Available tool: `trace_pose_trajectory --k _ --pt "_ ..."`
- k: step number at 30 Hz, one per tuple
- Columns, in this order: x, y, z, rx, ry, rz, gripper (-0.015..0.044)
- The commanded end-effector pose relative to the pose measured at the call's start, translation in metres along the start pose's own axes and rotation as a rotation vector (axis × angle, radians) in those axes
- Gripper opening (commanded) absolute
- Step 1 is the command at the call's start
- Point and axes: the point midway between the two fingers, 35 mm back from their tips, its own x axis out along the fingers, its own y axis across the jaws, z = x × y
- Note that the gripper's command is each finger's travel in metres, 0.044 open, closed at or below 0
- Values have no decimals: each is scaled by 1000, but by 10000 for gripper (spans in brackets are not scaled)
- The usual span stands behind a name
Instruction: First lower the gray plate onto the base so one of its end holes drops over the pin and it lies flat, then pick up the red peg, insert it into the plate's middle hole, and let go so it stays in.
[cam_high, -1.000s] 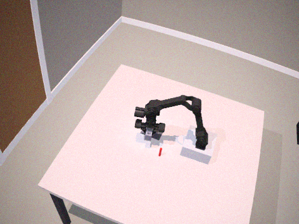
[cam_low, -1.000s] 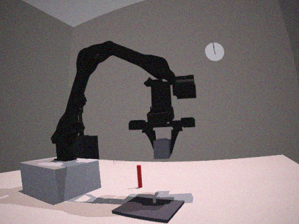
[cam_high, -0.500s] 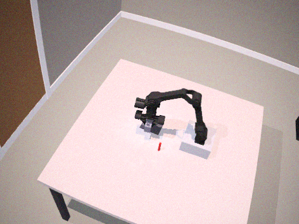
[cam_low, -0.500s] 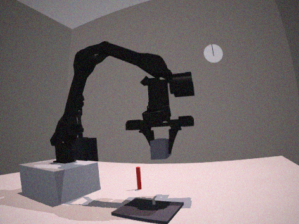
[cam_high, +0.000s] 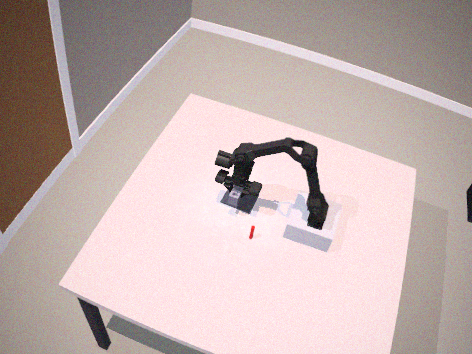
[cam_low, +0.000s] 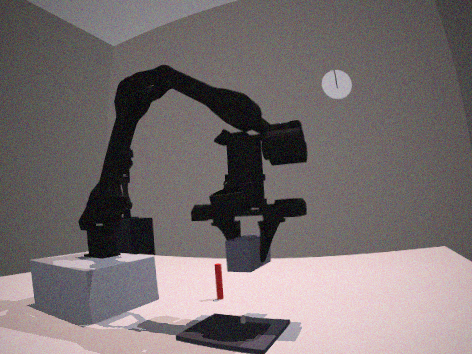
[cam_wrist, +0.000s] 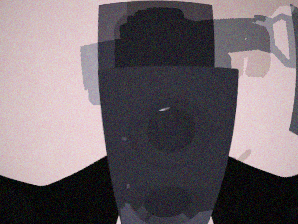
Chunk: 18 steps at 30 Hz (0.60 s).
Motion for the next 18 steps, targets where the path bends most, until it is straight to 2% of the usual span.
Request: trace_pose_trajectory --k 1,18 --pt "7 0 12 50 -4 0 0" --pt "36 -5 59 243 -7 0 0"
